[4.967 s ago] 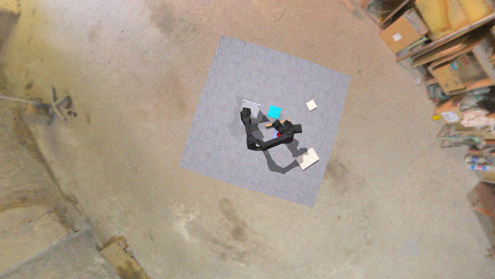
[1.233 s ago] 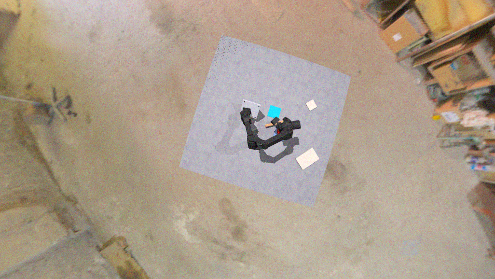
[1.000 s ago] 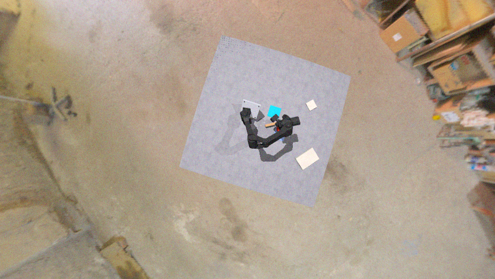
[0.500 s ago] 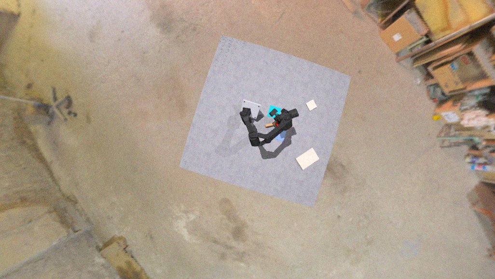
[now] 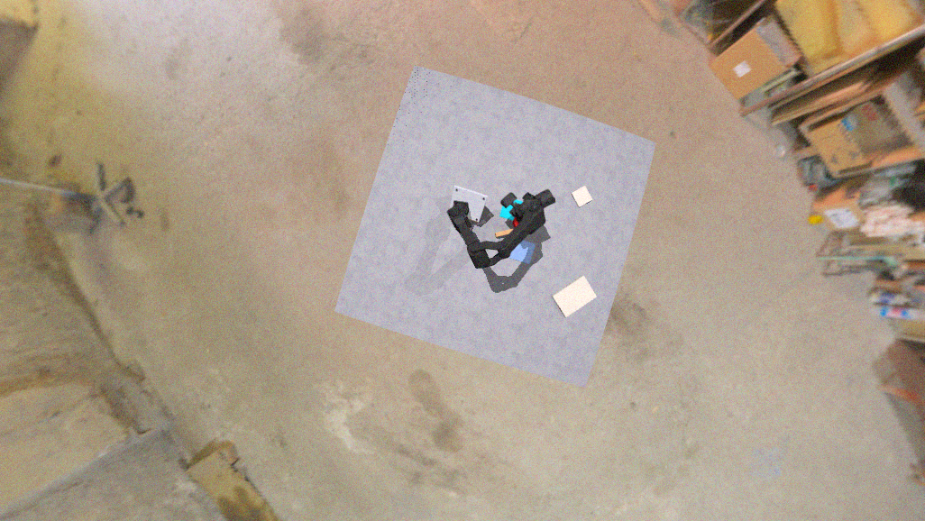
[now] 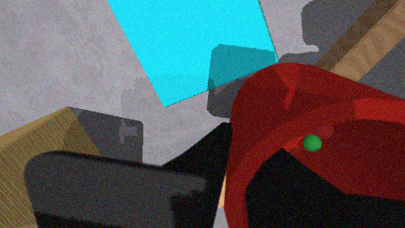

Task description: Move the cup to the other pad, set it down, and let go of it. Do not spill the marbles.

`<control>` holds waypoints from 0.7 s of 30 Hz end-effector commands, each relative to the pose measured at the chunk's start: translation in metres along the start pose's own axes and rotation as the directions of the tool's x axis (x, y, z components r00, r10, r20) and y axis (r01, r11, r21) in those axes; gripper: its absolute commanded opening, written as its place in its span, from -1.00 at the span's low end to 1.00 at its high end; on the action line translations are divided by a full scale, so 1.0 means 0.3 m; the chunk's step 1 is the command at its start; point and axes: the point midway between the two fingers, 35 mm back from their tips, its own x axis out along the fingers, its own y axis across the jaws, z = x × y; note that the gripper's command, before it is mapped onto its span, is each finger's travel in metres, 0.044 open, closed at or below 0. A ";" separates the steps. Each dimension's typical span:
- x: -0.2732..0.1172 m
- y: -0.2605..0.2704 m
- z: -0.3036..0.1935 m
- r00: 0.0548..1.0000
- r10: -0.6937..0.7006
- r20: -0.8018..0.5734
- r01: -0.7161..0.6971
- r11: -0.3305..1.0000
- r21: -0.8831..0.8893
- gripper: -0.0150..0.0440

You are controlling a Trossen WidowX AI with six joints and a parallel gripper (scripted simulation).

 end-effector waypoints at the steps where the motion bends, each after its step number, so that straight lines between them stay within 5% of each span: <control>1: 0.000 0.037 0.019 1.000 0.003 0.001 -0.003 1.000 0.002 -0.49; 21: -0.003 0.199 0.105 1.000 0.005 0.004 -0.005 1.000 0.001 -0.49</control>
